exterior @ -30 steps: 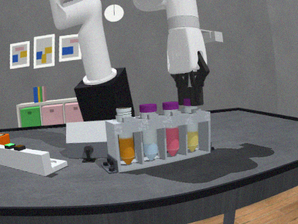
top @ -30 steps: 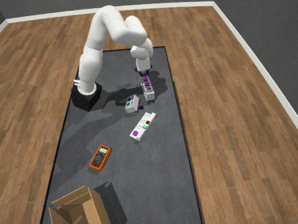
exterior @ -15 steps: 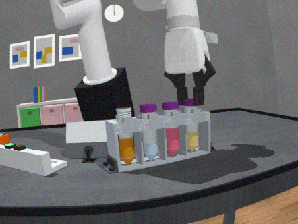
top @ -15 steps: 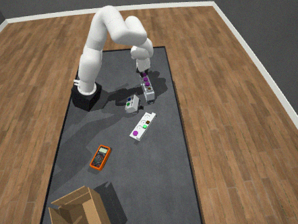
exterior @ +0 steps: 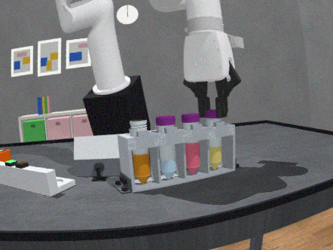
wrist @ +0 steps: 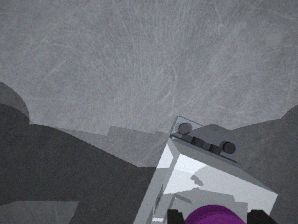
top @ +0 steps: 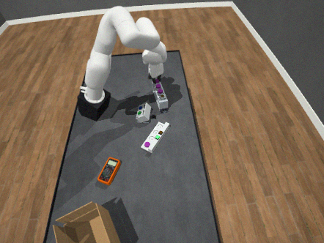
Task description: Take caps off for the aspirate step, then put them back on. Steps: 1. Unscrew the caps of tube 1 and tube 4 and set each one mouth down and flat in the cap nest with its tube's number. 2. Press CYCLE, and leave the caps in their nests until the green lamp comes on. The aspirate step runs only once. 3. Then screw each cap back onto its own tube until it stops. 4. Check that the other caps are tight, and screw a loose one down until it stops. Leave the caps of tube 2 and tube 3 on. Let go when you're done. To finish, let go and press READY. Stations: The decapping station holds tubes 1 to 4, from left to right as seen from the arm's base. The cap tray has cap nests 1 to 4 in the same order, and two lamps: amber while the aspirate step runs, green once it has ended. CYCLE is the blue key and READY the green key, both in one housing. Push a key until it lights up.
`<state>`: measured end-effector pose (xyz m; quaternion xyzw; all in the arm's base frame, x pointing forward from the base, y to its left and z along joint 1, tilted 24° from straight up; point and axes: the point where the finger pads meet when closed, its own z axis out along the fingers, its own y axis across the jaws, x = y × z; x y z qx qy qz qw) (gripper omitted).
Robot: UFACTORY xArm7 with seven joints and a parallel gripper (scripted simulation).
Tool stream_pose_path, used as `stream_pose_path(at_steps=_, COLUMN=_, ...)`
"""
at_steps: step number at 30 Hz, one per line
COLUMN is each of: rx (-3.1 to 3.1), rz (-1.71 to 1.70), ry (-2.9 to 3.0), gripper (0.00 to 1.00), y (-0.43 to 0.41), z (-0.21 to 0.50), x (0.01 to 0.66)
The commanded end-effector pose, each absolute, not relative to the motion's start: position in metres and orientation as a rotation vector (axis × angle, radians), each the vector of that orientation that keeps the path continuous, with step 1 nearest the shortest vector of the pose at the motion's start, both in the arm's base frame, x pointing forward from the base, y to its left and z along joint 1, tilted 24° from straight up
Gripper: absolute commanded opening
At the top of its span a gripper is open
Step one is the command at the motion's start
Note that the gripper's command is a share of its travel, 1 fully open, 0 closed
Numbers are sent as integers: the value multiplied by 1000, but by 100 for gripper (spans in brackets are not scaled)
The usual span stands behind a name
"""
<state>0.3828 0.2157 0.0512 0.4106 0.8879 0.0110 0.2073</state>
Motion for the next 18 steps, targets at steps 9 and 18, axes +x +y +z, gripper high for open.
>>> stream_pose_path(at_steps=9, rx=1538, rz=133, ry=2255, gripper=0, y=217, z=53, x=384)
stream_pose_path(at_steps=18, rx=1797, rz=199, ry=2068, gripper=0, y=217, z=52, x=384)
